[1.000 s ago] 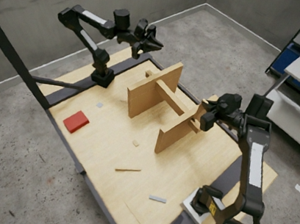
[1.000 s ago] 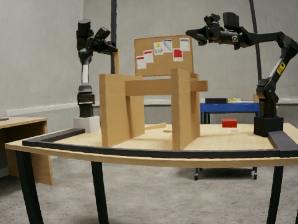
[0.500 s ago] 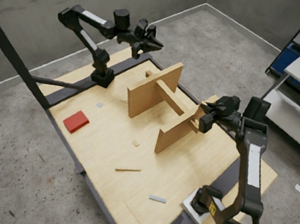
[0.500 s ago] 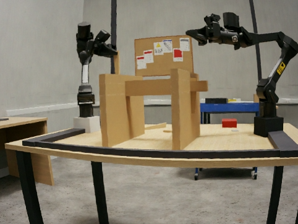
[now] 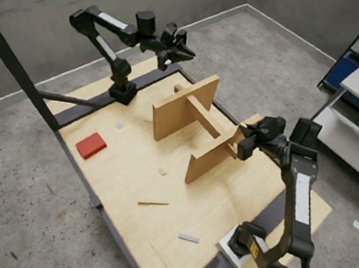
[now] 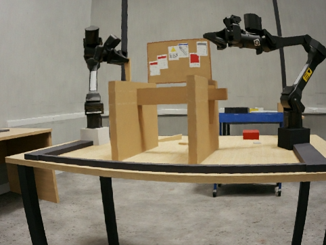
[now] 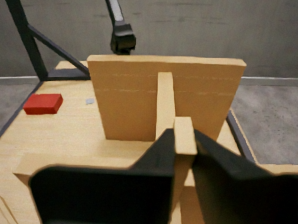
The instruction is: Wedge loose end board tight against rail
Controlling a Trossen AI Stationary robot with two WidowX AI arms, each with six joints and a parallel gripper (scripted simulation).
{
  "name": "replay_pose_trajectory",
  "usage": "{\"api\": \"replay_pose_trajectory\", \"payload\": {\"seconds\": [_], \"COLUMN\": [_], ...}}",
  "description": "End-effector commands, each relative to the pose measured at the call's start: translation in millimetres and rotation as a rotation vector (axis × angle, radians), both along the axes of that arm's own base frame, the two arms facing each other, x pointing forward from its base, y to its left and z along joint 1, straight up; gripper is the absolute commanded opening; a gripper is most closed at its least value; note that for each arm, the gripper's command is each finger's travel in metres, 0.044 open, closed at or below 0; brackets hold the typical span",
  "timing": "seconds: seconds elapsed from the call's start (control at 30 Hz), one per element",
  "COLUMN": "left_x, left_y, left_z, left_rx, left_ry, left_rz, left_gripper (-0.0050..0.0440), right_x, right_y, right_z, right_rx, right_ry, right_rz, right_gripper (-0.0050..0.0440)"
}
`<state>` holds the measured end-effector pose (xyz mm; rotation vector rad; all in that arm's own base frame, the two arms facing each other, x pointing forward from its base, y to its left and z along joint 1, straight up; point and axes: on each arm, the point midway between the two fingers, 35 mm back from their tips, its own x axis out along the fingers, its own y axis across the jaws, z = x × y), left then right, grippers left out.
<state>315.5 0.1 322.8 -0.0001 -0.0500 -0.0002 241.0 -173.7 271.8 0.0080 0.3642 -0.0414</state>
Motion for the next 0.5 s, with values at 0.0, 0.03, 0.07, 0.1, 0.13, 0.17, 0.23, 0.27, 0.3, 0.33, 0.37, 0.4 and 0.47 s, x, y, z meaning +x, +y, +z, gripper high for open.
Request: {"api": "replay_pose_trajectory", "payload": {"seconds": [0.0,0.03,0.07,0.1,0.13,0.17,0.23,0.27,0.3,0.33,0.37,0.4,0.47], "left_x": [-0.4,-0.4,-0.4,-0.4,-0.4,-0.4,-0.4,-0.4,-0.4,-0.4,-0.4,-0.4,-0.4], "left_y": [-0.3,-0.3,-0.3,-0.3,-0.3,-0.3,-0.3,-0.3,-0.3,-0.3,-0.3,-0.3,-0.3], "left_z": [10.1,10.1,10.1,10.1,10.1,10.1,10.1,10.1,10.1,10.1,10.1,10.1,10.1], "left_rx": [0.002,0.002,0.002,0.002,0.002,0.002,0.002,0.002,0.002,0.002,0.002,0.002,0.002], "left_ry": [-0.022,-0.022,-0.022,-0.022,-0.022,-0.022,-0.022,-0.022,-0.022,-0.022,-0.022,-0.022,-0.022], "left_rz": [0.001,0.001,0.001,0.001,0.001,0.001,0.001,0.001,0.001,0.001,0.001,0.001,0.001], "left_gripper": [0.0085,0.0085,0.0085,0.0085,0.0085,0.0085,0.0085,0.0085,0.0085,0.0085,0.0085,0.0085,0.0085], "right_x": [0.6,0.5,-0.3,-0.1,-0.1,-0.1,-0.3,-0.2,-0.3,-0.4,-0.5,-0.5,-0.6], "right_y": [0.5,0.6,1.9,1.7,1.7,1.7,2.0,1.9,1.9,2.2,2.3,2.4,2.5], "right_z": [7.2,7.4,-0.6,-0.7,-0.7,-0.7,-1.6,-2.2,-2.5,-2.5,-2.5,-2.5,-2.7], "right_rx": [-0.012,-0.012,-0.001,0.0,0.0,0.0,-0.001,0.0,0.0,-0.001,-0.002,-0.003,-0.004], "right_ry": [-0.01,-0.01,-0.003,-0.003,-0.003,-0.003,-0.003,-0.003,-0.003,-0.003,-0.004,-0.004,-0.005], "right_rz": [0.003,0.003,0.003,0.003,0.003,0.003,0.003,0.003,0.003,0.003,0.003,0.003,0.003], "right_gripper": [0.001,0.001,0.001,0.001,0.001,0.001,0.001,0.001,0.001,0.001,0.001,0.001,0.001]}}
